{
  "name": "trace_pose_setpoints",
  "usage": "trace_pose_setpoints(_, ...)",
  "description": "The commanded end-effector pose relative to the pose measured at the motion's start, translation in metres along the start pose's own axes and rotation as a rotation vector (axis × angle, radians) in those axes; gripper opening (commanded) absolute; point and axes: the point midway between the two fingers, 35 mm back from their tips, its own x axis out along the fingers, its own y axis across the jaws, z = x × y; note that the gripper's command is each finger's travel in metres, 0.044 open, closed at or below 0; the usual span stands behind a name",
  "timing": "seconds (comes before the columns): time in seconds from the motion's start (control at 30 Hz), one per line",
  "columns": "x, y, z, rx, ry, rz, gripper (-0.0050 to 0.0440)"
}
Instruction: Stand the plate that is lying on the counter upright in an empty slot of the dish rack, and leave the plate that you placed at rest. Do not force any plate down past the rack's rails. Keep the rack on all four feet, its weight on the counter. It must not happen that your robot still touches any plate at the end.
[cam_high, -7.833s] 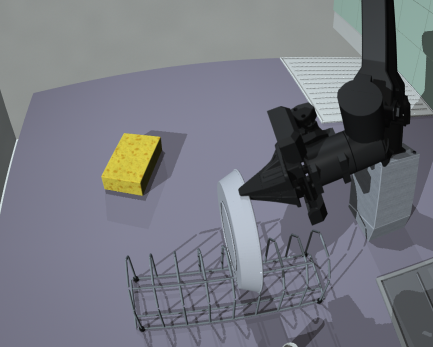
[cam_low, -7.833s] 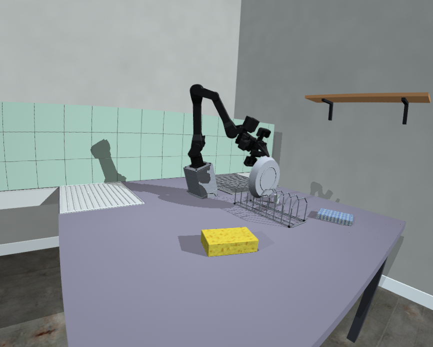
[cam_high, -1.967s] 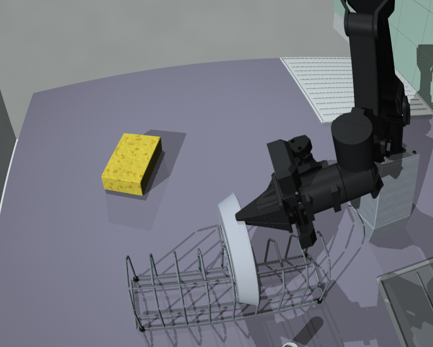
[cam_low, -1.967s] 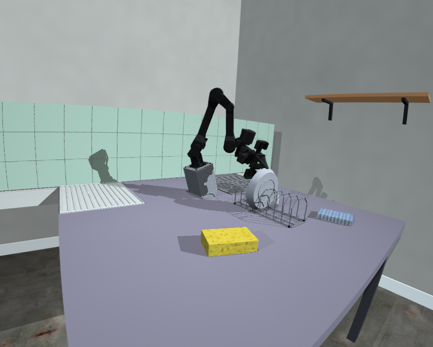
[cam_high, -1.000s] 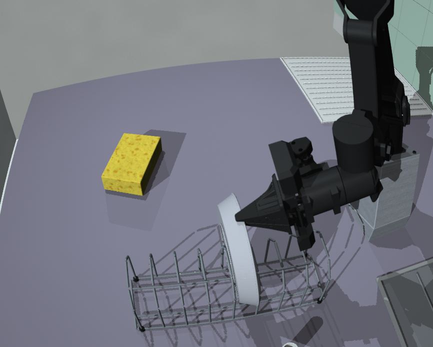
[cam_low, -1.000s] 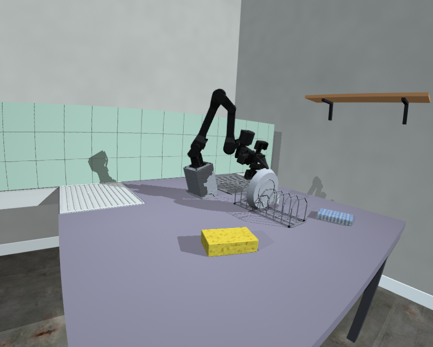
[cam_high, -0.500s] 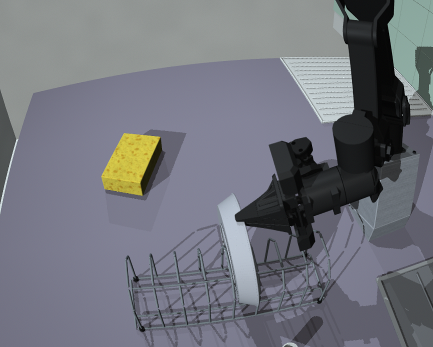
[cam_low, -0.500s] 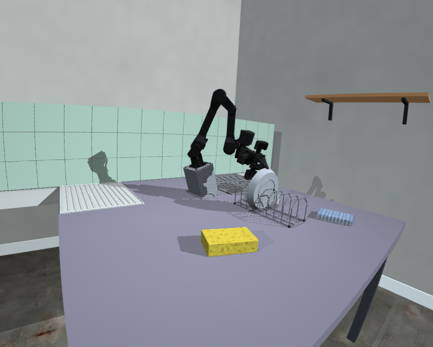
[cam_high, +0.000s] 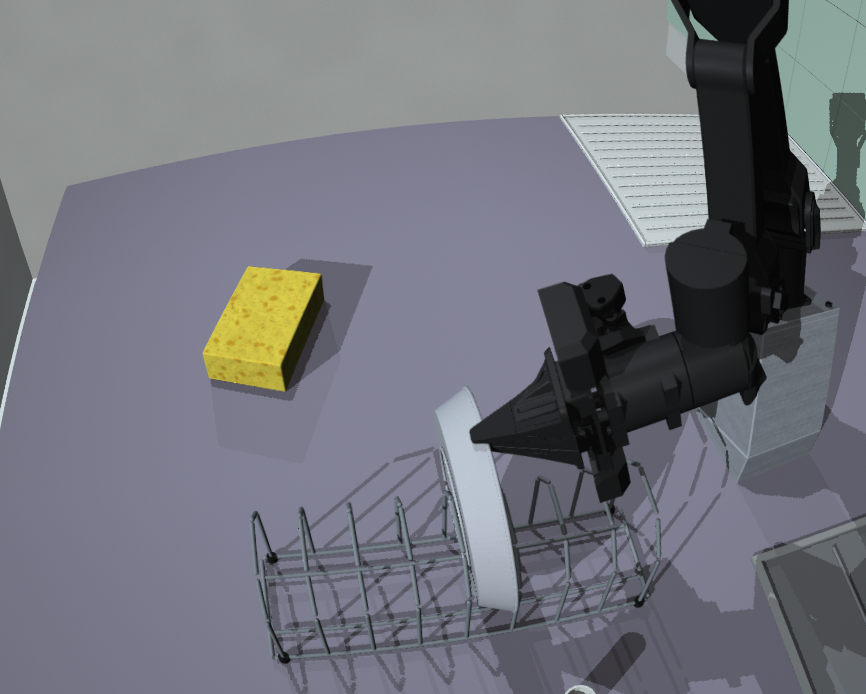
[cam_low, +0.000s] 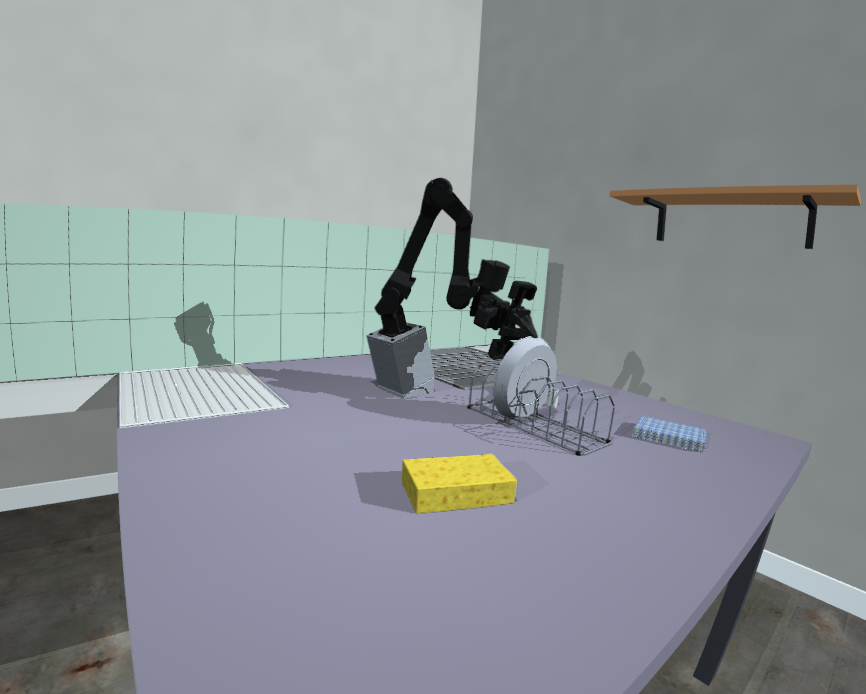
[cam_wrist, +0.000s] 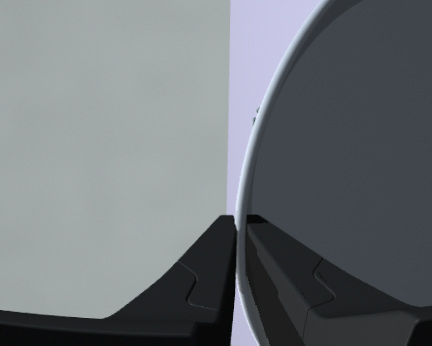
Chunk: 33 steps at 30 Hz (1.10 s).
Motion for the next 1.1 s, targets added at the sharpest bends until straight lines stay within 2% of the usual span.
trace_pose_setpoints(0.0,0.0,-0.001,0.0,-0.002,0.002,-0.002,0.0)
trace_pose_setpoints(0.07,0.0,-0.001,0.0,-0.002,0.002,-0.002,0.0019)
trace_pose_setpoints(0.3,0.0,-0.001,0.0,-0.002,0.002,-0.002,0.0187)
trace_pose_setpoints(0.37,0.0,-0.001,0.0,-0.002,0.002,-0.002,0.0187)
trace_pose_setpoints(0.7,0.0,0.0,0.0,-0.007,0.002,-0.002,0.0427)
trace_pose_setpoints(0.73,-0.001,0.001,0.0,-0.007,0.002,-0.002,0.044)
trace_pose_setpoints(1.07,-0.004,0.011,-0.001,-0.006,0.003,-0.002,0.044)
